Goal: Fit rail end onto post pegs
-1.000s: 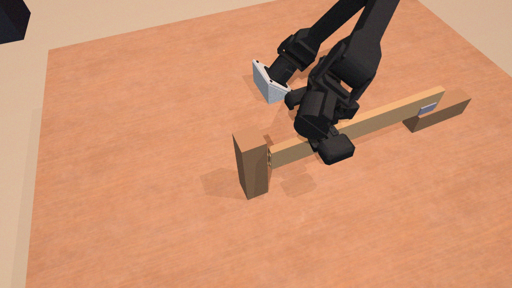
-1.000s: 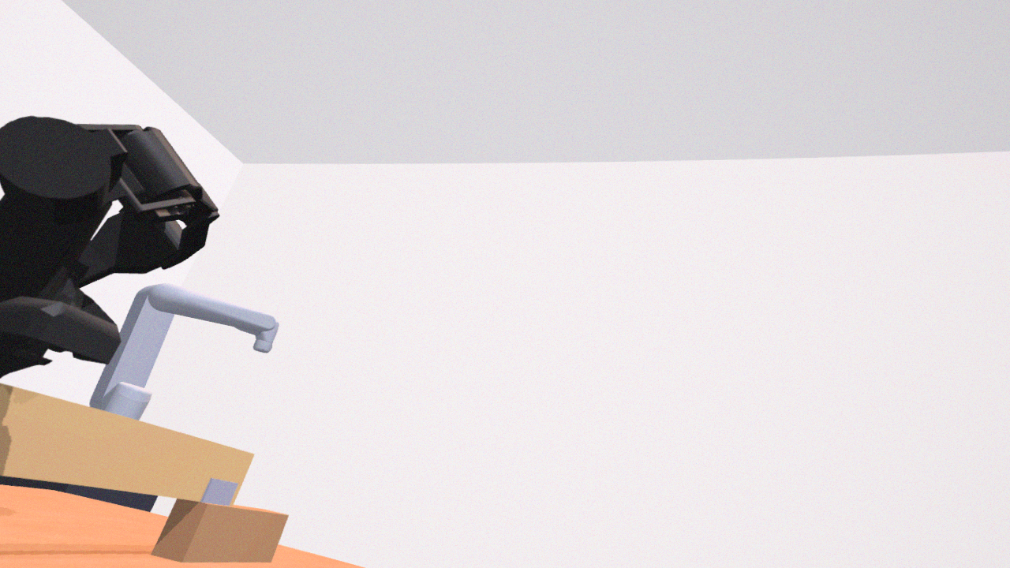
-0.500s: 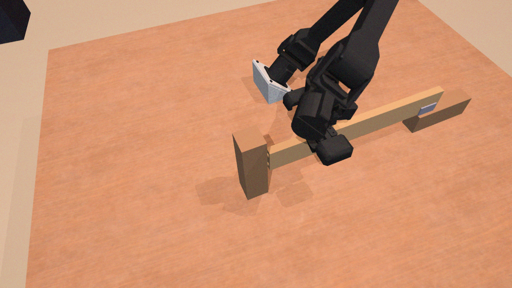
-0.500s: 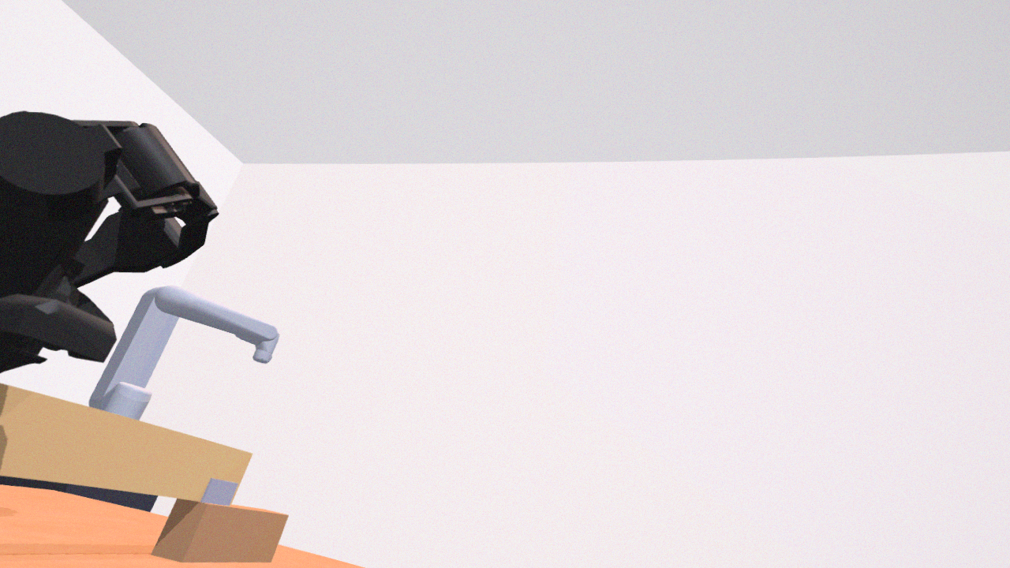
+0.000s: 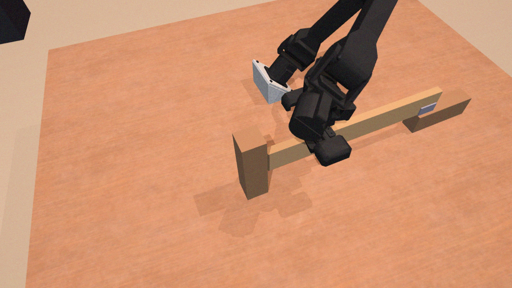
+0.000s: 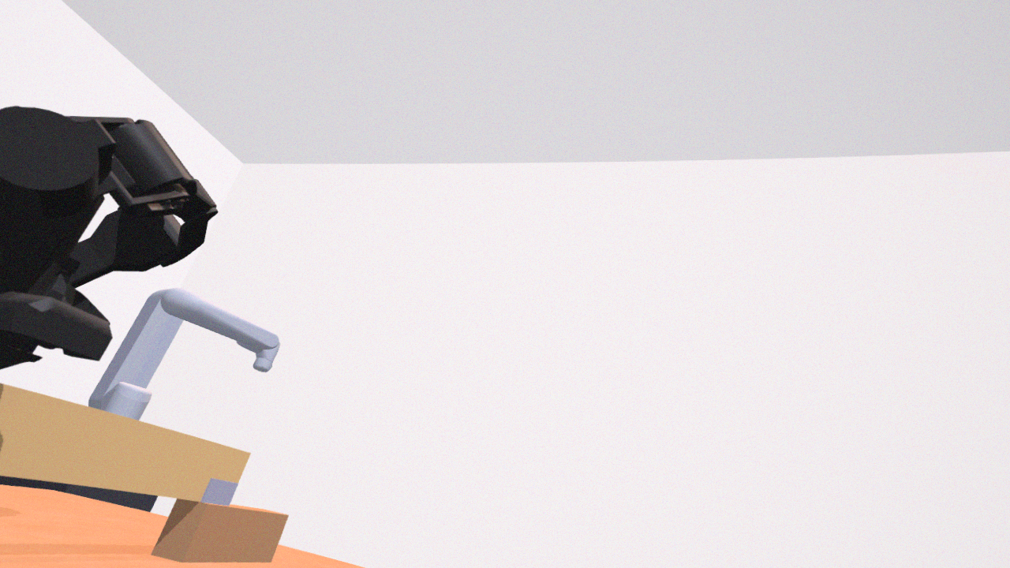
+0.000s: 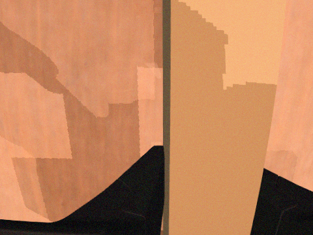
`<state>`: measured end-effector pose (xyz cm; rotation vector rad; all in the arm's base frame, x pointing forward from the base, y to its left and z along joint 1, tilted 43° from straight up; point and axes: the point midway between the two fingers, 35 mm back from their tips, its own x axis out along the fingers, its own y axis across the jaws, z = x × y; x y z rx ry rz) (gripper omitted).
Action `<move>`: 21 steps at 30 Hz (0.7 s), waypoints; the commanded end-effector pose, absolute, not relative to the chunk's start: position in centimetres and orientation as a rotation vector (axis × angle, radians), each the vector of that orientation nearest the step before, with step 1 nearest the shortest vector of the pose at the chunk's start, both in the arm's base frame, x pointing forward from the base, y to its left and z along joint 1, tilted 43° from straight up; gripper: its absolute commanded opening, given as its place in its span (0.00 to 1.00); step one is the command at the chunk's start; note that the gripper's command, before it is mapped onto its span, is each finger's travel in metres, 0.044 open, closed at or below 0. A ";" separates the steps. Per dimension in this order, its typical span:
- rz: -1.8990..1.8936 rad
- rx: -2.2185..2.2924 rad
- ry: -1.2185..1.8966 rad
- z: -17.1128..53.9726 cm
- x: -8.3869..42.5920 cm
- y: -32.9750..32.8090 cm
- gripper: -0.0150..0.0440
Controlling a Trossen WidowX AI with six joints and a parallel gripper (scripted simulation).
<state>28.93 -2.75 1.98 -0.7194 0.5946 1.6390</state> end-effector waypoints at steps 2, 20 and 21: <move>1.630 -0.727 0.592 2.0 29.1 -3.1 0.25; 1.630 -0.727 0.592 1.7 29.2 -3.5 0.25; 1.630 -0.727 0.592 1.7 29.2 -3.5 0.25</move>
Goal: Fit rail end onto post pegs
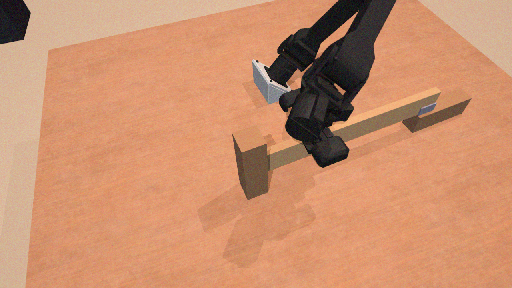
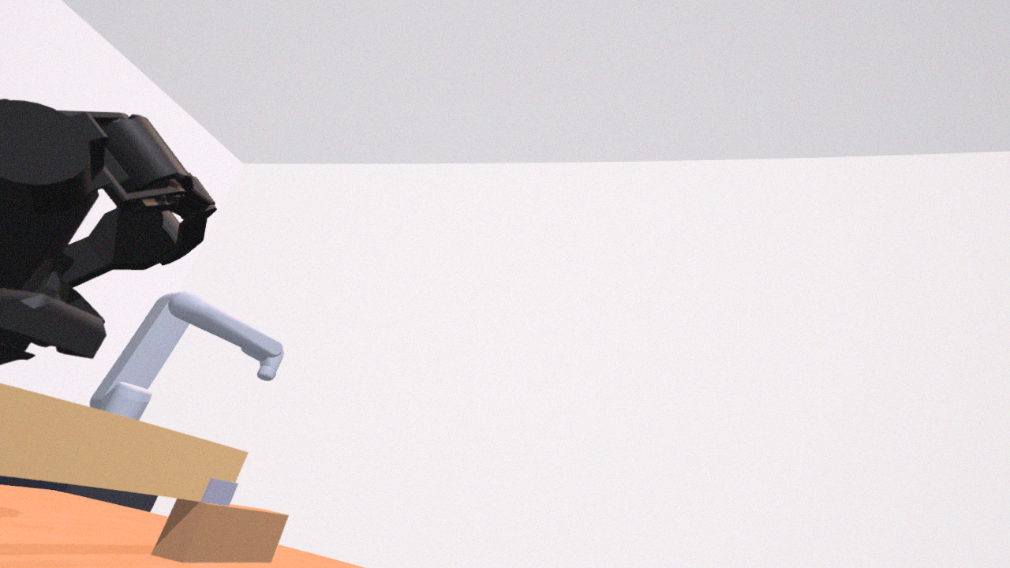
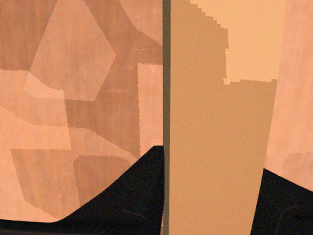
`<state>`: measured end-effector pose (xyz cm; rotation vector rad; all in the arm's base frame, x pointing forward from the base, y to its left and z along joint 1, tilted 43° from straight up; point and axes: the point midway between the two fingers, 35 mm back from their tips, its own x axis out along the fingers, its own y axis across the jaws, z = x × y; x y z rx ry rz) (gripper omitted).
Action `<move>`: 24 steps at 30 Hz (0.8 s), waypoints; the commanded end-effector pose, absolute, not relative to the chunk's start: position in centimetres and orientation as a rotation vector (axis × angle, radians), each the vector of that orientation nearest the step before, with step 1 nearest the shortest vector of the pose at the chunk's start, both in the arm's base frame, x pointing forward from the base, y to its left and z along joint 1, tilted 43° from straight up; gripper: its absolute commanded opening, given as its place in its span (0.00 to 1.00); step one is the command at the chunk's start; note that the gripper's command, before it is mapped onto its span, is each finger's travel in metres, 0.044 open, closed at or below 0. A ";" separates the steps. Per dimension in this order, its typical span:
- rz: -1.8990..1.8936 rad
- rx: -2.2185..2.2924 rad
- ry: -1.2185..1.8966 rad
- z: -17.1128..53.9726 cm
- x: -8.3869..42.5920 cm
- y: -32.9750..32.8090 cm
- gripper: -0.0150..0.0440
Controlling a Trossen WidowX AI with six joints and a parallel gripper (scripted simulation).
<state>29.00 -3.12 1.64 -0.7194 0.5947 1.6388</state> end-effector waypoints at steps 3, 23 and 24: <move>1.630 -0.727 0.592 1.6 29.2 -3.5 0.25; 1.639 -0.720 0.595 1.4 29.0 -3.3 0.70; 1.639 -0.720 0.595 1.4 29.0 -3.3 0.74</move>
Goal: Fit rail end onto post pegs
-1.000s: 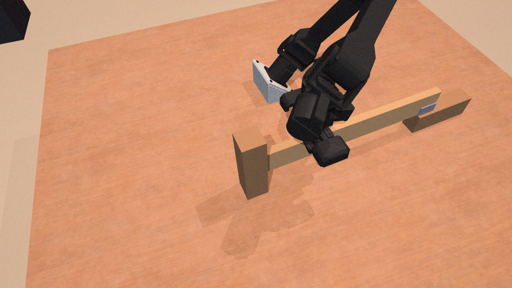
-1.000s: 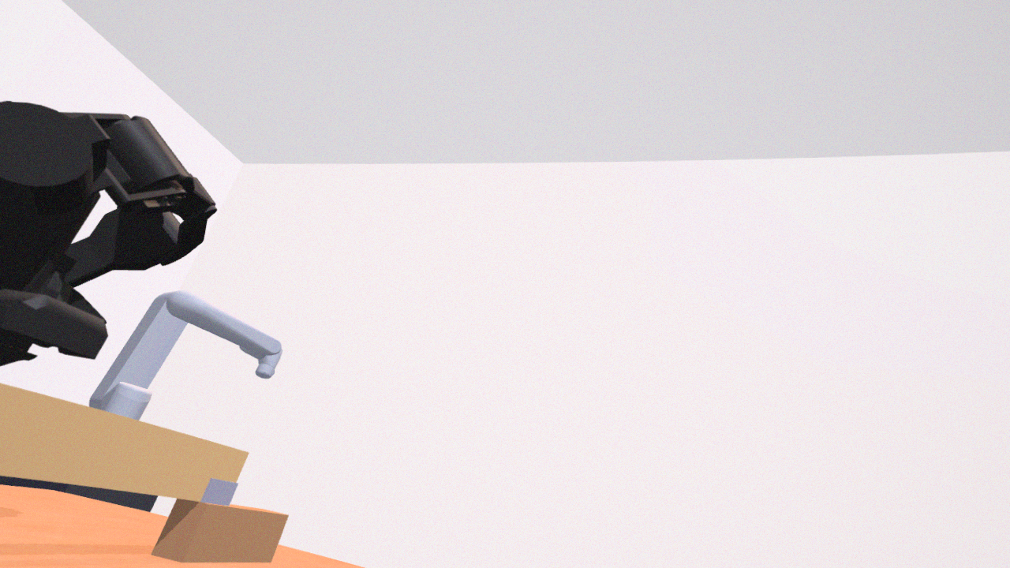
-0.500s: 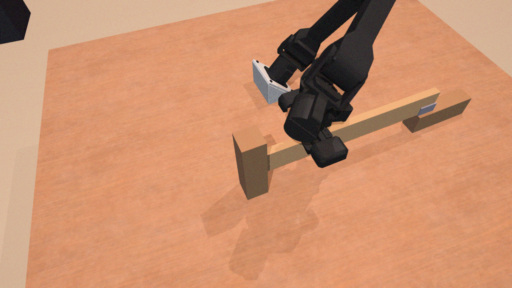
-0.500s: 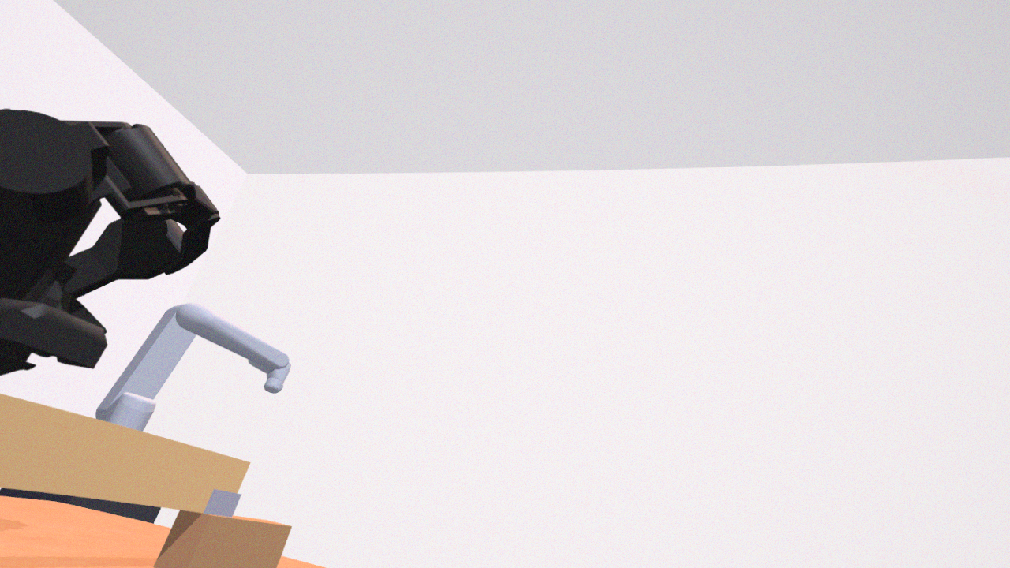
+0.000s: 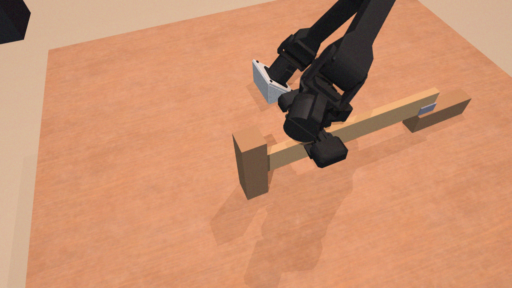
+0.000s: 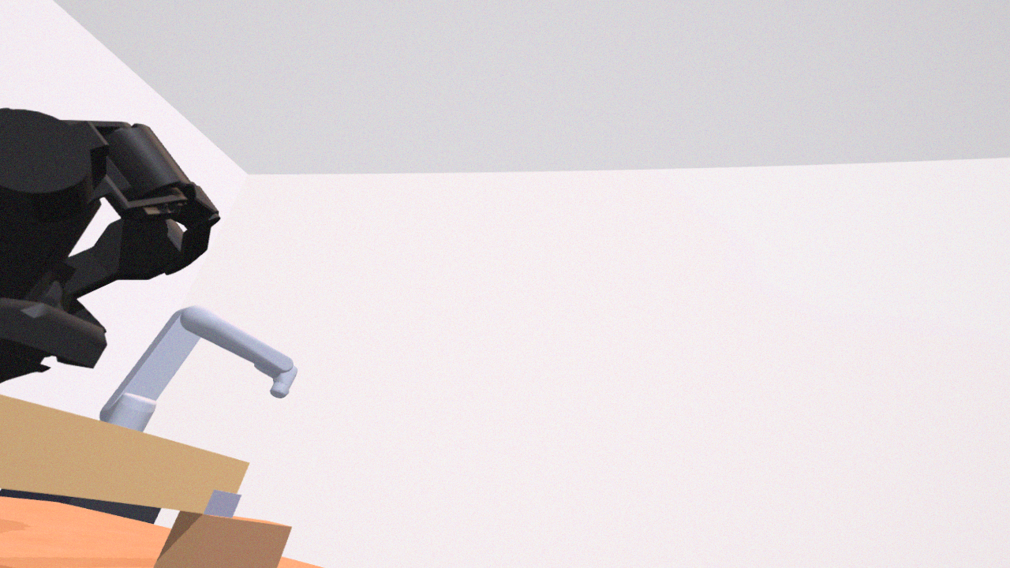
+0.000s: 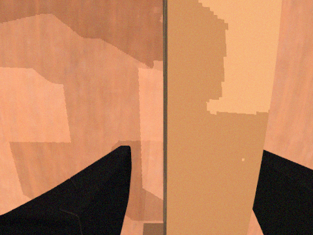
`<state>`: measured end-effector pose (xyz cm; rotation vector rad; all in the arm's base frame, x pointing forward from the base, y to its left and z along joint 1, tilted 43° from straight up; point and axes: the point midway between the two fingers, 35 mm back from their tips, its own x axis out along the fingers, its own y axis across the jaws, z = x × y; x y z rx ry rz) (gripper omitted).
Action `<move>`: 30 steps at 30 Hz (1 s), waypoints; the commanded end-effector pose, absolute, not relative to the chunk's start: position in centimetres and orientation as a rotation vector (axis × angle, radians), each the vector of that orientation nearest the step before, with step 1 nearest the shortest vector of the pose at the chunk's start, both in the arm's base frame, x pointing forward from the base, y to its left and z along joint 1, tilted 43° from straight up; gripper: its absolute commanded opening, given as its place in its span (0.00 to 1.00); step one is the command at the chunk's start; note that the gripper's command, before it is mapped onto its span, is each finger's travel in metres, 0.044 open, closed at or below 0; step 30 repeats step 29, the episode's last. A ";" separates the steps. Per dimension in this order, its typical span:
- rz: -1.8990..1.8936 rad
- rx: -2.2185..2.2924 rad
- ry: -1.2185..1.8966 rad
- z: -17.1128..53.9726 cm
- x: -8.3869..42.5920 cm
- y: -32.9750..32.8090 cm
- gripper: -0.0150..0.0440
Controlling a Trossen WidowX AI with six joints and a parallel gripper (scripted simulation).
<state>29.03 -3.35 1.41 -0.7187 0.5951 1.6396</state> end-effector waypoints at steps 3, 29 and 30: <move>1.639 -0.720 0.595 1.4 29.0 -3.3 0.88; 1.631 -0.725 0.592 5.6 28.9 -3.2 1.00; 1.631 -0.725 0.592 5.6 28.9 -3.2 1.00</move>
